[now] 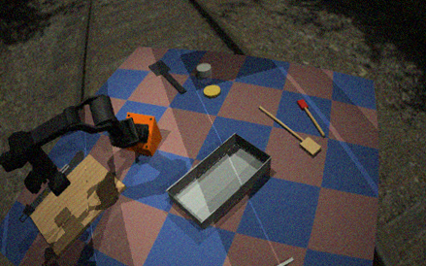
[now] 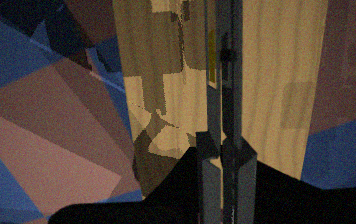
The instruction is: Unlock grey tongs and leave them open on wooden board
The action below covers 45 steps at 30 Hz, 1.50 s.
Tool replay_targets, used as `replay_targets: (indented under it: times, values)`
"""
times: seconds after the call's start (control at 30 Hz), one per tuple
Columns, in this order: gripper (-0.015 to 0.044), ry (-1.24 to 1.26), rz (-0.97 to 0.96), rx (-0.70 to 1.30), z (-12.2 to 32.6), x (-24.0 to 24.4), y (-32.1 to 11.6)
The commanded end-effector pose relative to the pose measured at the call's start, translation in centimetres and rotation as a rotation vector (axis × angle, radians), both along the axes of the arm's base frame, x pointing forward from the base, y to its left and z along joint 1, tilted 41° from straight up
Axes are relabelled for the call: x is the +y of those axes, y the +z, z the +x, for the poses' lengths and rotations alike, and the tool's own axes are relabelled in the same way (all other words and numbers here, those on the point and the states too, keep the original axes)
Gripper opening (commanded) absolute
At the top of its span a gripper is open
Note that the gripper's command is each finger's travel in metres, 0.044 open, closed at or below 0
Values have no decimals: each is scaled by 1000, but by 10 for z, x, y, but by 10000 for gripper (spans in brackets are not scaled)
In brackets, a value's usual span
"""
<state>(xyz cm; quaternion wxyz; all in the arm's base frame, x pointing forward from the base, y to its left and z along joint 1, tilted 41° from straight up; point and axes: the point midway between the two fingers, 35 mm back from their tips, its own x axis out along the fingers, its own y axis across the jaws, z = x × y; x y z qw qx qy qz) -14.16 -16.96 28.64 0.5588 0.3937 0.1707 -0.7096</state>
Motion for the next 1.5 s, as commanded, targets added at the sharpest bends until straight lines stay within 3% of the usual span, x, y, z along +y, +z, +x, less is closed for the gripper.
replay_targets:
  times: [0.0, 1.47]
  values:
    - [-150, -5, 7, -3, -2, -4, -7]
    - [-150, -7, -5, -4, -3, -52, -60]
